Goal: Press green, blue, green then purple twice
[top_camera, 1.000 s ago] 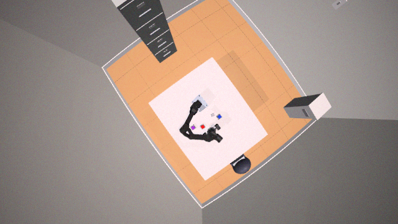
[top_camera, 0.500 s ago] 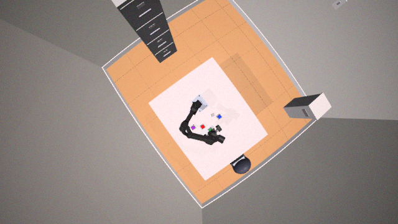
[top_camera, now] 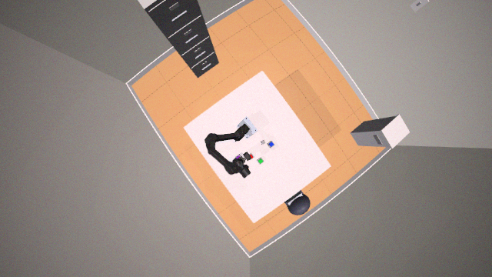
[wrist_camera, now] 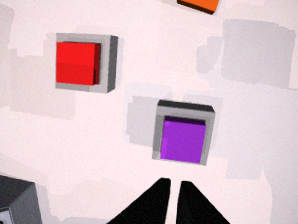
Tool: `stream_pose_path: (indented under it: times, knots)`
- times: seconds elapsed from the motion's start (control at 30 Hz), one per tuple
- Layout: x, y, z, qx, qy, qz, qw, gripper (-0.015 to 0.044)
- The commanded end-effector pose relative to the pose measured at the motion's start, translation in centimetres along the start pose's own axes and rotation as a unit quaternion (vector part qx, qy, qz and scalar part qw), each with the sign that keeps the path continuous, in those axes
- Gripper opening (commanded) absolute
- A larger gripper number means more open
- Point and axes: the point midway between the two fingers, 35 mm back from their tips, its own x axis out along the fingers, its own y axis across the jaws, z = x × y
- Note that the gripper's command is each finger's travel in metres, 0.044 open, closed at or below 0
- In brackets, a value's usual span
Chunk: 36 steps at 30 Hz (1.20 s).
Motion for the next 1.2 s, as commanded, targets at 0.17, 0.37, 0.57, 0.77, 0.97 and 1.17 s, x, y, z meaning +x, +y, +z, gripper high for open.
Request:
stream_pose_path:
  times: [0.17, 0.37, 0.57, 0.77, 0.97, 1.17]
  knots:
    - [2.7, -0.5, -1.3, -0.006, 0.002, -0.001, 1.0, 0.002]
    - [6.3, -0.8, -1.6, -0.006, 0.001, -0.006, 1.0, 0.002]
    - [6.9, -0.8, -1.5, -0.006, 0.001, -0.006, 1.0, 0.002]
    - [7.9, -0.8, -1.5, -0.006, 0.001, -0.006, 1.0, 0.002]
    - [8.9, -0.8, -1.5, -0.006, 0.001, -0.006, 1.0, 0.002]
    - [9.6, -0.8, -1.6, -0.006, 0.001, -0.007, 1.0, 0.002]
